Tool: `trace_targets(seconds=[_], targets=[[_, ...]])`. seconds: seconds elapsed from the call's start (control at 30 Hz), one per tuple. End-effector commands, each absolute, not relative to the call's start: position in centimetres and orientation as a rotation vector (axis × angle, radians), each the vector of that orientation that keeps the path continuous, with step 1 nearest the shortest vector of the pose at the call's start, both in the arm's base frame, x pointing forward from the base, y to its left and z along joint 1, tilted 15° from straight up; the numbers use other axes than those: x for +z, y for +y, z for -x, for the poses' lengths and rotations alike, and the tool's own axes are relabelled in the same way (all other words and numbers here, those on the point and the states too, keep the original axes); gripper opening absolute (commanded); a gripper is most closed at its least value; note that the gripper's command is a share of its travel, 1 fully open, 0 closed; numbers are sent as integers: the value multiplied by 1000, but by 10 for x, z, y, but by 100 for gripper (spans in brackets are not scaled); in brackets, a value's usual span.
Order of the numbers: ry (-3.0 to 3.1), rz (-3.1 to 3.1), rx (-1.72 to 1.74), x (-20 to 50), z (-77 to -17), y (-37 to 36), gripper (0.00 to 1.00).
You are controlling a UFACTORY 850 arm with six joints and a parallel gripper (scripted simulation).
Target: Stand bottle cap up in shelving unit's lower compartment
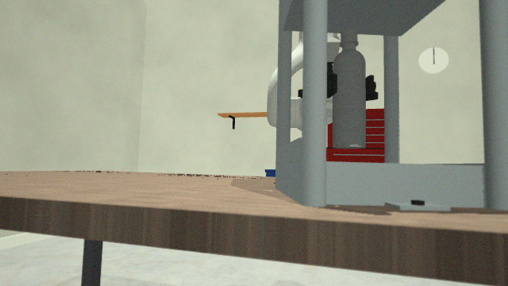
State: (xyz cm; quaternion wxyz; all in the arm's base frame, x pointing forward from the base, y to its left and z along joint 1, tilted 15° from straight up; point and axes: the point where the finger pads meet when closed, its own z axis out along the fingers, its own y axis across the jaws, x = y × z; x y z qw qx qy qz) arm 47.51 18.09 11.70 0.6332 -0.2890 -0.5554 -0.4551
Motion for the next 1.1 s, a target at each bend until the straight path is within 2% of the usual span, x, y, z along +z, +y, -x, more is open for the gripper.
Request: trace_targets(seconds=[0.0,1.07], targets=[[-1271,660,-1042,118,-476,181,0],[-1271,660,-1042,92,-477,188,0]])
